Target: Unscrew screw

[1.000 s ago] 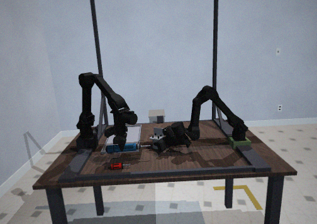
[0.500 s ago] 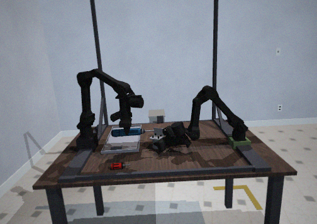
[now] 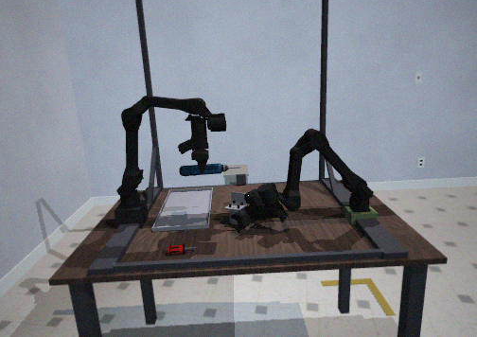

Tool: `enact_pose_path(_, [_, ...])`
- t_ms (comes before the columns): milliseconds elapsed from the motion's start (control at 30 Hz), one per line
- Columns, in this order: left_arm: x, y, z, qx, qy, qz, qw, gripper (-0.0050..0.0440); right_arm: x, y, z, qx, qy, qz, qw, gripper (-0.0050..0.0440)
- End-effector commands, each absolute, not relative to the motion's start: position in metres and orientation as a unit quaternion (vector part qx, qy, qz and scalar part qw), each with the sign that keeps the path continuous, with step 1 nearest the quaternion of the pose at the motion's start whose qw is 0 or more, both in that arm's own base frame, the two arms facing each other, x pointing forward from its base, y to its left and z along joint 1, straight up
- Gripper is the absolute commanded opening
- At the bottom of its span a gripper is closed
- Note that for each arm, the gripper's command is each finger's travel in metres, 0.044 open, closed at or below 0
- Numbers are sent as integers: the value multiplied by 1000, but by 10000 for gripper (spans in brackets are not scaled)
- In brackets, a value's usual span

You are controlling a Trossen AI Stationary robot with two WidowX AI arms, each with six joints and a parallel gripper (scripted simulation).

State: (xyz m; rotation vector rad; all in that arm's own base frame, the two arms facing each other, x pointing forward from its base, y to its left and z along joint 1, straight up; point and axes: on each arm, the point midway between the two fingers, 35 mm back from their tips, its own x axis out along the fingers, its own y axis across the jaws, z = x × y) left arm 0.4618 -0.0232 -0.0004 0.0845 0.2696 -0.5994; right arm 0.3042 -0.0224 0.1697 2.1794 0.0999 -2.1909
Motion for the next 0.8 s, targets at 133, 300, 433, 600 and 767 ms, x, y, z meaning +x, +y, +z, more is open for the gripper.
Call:
enact_pose_path(133, [465,-22,10,47,121,-293,947,243,314,-11,194,712,23,-701,29,160])
enact_pose_path(300, [465,-22,10,47,121,-293,947,243,314,-9,199,715,26,-696,58,160])
enact_pose_path(433, [465,-22,10,47,121,-293,947,243,313,-4,201,707,25,-688,160,160])
enact_pose_path(600, [465,-22,10,47,121,-293,947,243,311,2,200,678,24,-670,301,160])
enact_pose_path(767, [465,-22,10,47,121,-293,947,243,311,4,200,659,23,-654,372,160])
